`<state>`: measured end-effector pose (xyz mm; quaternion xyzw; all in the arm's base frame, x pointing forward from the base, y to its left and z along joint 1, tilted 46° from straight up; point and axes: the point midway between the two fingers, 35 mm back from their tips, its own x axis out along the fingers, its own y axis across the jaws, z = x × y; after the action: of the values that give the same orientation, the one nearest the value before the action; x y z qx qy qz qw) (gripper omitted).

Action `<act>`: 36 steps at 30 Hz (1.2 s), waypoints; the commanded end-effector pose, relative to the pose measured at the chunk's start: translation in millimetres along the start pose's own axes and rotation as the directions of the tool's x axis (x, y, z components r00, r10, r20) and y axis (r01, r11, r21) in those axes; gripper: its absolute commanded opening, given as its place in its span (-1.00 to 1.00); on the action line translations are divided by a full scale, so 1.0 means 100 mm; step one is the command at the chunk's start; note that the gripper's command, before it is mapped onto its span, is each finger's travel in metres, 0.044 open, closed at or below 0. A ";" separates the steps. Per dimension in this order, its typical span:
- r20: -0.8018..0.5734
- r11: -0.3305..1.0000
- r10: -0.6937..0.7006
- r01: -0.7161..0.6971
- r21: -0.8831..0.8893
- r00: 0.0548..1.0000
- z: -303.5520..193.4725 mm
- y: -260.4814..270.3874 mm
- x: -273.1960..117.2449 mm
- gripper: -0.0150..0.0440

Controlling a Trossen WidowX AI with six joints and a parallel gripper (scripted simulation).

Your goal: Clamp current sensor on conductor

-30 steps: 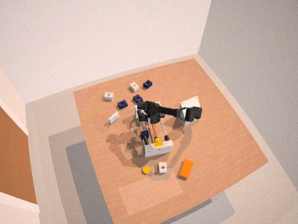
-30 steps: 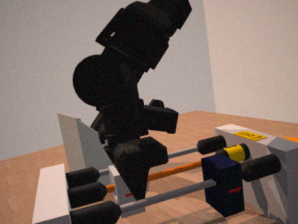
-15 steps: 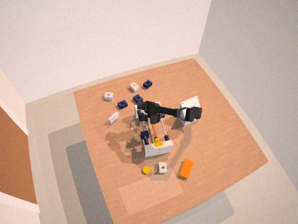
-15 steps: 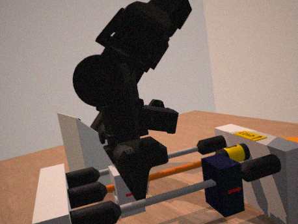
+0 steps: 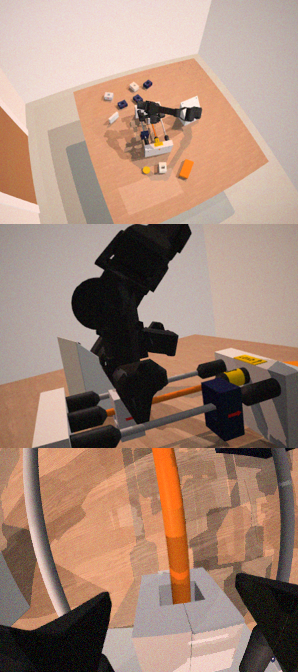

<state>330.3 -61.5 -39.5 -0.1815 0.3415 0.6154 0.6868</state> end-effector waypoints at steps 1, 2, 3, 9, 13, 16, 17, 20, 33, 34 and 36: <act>-0.009 1.000 -0.009 0.009 -0.005 1.000 -0.01 -0.04 -0.32 1.00; -0.011 1.000 -0.010 0.010 -0.006 1.000 -0.01 -0.05 -0.47 1.00; -0.012 1.000 -0.010 0.010 -0.006 1.000 0.00 -0.04 -0.62 1.00; -0.013 1.000 -0.010 0.010 -0.007 1.000 0.02 0.01 -0.98 1.00; -0.013 1.000 -0.010 0.010 -0.007 1.000 0.02 0.01 -0.98 1.00; -0.013 1.000 -0.010 0.010 -0.007 1.000 0.02 0.01 -0.98 1.00; -0.013 1.000 -0.010 0.010 -0.007 1.000 0.02 0.01 -0.98 1.00; -0.013 1.000 -0.010 0.010 -0.007 1.000 0.02 0.01 -0.98 1.00; -0.013 1.000 -0.010 0.010 -0.007 1.000 0.02 0.01 -0.98 1.00; -0.013 1.000 -0.010 0.010 -0.007 1.000 0.02 0.01 -0.98 1.00; -0.013 1.000 -0.010 0.010 -0.007 1.000 0.02 0.01 -0.98 1.00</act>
<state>329.7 -130.7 30.1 -0.1884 0.3417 0.6104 0.6893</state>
